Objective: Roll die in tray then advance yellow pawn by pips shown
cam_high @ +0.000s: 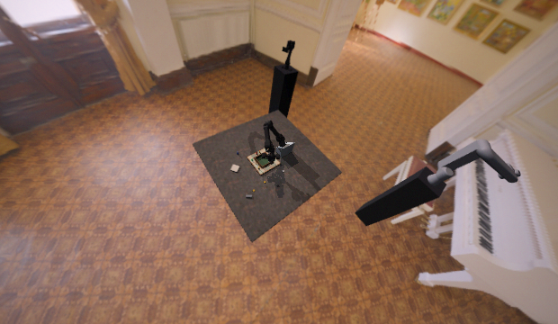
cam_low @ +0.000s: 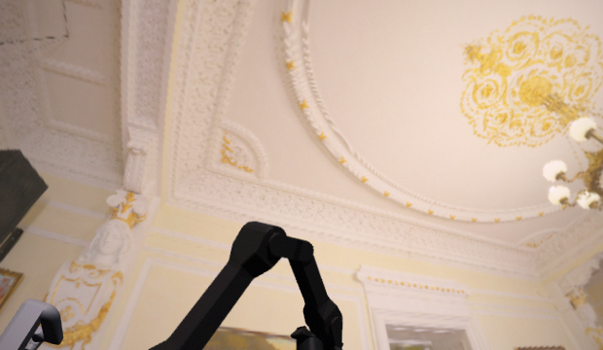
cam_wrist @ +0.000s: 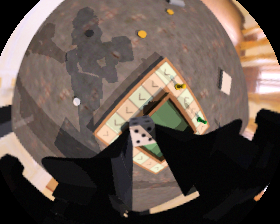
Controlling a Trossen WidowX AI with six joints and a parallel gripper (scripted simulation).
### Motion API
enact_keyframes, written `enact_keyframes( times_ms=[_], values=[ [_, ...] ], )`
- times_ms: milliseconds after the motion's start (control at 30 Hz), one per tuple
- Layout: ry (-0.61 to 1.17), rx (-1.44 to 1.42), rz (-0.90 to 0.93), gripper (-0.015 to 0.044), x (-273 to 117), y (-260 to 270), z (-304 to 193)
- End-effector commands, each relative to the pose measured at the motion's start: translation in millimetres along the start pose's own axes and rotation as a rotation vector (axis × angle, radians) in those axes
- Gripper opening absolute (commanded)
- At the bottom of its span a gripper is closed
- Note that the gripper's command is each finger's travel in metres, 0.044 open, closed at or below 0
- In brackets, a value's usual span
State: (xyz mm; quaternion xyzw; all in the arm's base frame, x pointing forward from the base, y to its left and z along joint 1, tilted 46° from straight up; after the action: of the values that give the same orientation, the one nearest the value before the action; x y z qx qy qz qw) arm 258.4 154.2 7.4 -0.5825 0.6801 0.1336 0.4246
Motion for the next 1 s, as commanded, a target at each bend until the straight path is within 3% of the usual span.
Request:
enact_keyframes(
  times_ms=[0,733,967],
  values=[
    [-0.002,-0.09,-0.007,0.0,2,-10,-12],
    [0.039,-0.635,-0.006,0.0,22,-49,-81],
    [-0.001,-0.651,0.024,0.0,26,-51,-86]
  ],
)
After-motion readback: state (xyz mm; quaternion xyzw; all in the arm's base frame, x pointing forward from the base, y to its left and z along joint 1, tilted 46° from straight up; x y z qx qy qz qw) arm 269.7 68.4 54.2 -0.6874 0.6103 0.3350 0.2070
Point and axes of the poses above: the point midway between the two fingers, 35 mm back from their tips, its own x axis out along the fingers, its own y axis across the jaws, z = x × y, the point moved 6 cm from there along -x, back along the fingers, and after that the axes turned 11 degrees about -x, right-handed, at the moved point
